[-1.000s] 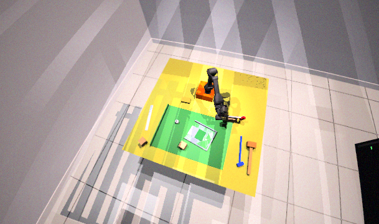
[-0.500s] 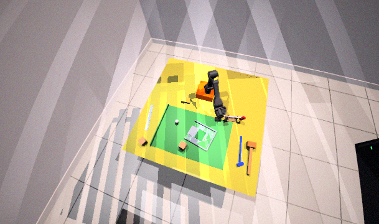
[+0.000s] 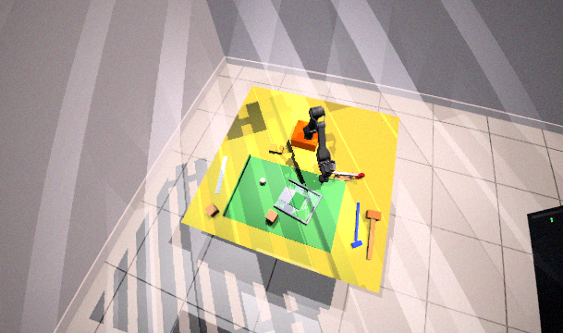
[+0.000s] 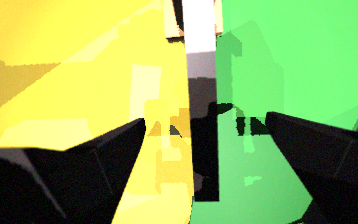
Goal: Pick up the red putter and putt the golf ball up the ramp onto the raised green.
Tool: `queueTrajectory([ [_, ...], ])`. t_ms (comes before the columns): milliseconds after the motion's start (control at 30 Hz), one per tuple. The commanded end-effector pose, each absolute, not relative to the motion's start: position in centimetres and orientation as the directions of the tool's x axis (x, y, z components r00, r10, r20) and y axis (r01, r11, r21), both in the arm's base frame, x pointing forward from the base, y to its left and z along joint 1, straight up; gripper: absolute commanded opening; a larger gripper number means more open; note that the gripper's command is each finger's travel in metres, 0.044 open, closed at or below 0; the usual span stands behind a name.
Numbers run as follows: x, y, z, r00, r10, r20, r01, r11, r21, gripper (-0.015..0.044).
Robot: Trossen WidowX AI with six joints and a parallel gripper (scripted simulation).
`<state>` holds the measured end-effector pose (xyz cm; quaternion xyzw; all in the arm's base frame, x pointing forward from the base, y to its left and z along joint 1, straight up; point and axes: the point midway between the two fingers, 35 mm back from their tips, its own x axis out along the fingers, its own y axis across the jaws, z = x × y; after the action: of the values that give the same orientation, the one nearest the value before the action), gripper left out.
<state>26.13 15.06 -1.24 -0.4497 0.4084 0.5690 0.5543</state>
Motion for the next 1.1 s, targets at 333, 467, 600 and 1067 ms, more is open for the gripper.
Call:
queueTrajectory([
  [333,26.1,15.0,-1.7,0.018,0.263,-0.965,-0.998,-0.052,-0.033,0.0230],
  [467,26.1,15.0,-1.7,0.018,0.263,-0.965,-0.998,-0.052,-0.033,0.0125],
  [600,26.1,15.0,-1.7,0.018,0.263,-0.965,-0.998,-0.052,-0.033,0.0059],
  [1067,26.4,15.2,2.3,0.017,0.263,-0.965,-0.998,-0.052,-0.032,0.0000],
])
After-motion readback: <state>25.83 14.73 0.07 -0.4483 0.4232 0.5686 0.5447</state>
